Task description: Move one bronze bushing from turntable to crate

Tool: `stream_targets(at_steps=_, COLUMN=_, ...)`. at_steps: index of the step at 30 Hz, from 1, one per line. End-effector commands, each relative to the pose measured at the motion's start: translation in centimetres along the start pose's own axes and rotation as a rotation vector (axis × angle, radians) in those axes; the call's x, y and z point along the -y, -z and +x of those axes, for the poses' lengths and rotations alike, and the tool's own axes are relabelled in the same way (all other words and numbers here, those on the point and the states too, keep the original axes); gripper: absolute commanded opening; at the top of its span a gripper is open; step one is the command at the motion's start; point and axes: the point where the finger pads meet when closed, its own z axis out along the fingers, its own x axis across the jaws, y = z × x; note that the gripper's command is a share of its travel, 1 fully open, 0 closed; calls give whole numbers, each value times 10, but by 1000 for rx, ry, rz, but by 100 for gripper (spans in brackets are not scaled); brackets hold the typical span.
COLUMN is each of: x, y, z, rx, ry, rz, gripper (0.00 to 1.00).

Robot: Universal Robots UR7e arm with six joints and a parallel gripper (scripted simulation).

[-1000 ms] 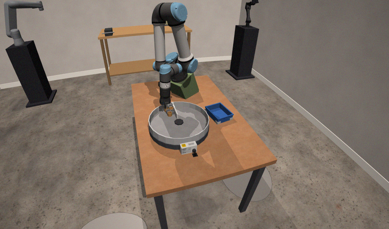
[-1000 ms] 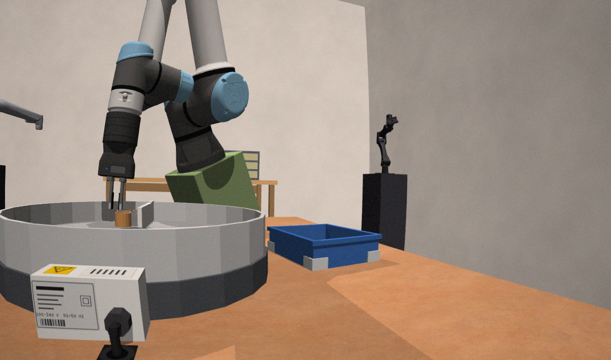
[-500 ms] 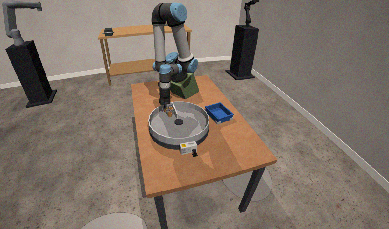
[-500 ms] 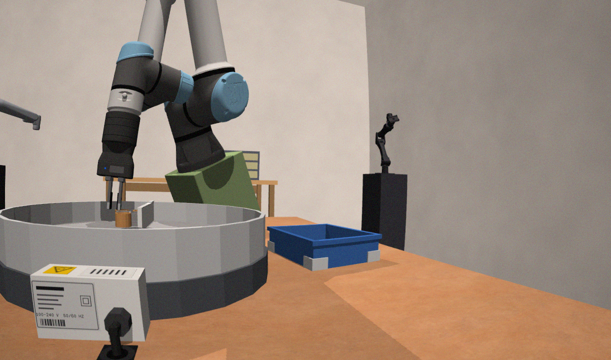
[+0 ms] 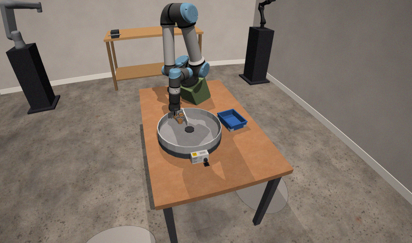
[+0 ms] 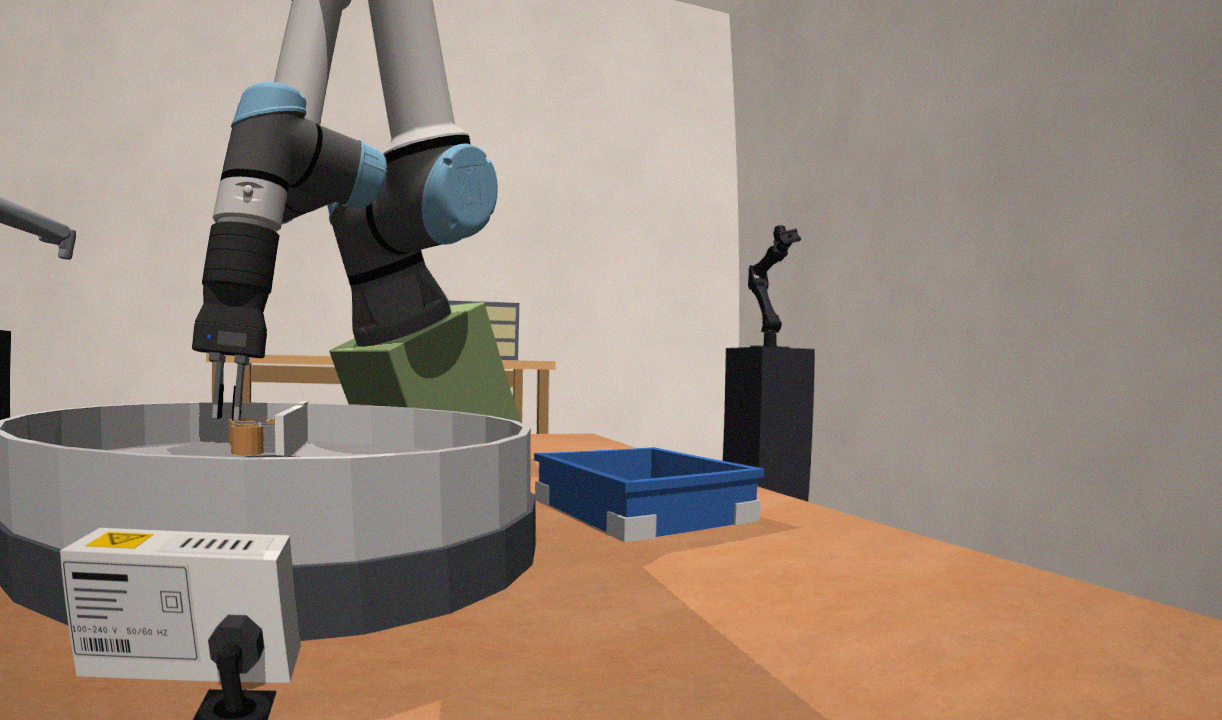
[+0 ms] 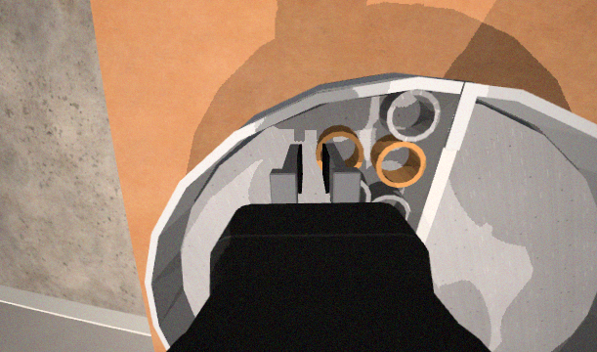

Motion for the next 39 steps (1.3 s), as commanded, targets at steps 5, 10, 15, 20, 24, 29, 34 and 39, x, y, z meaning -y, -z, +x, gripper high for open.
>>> stream_targets(at_steps=5, x=1, y=-4, z=2, rx=-15, ry=0, rz=9, gripper=40)
stream_targets(at_steps=10, x=1, y=-4, z=2, rx=-15, ry=0, rz=9, gripper=40)
stream_targets(at_steps=15, x=1, y=-4, z=2, rx=-15, ry=0, rz=9, gripper=40)
stream_targets(at_steps=20, x=-1, y=-4, z=1, rx=-14, ry=0, rz=8, gripper=40)
stream_targets(at_steps=24, x=-1, y=-4, z=1, rx=-14, ry=0, rz=8, gripper=40)
stream_targets(at_steps=29, x=-1, y=-4, z=1, rx=-14, ry=0, rz=8, gripper=40)
stream_targets(at_steps=34, x=-3, y=-2, z=-2, rx=-4, ry=0, rz=1, gripper=40)
stream_targets(at_steps=39, x=-2, y=-5, z=-1, rx=-13, ry=0, rz=7, gripper=40)
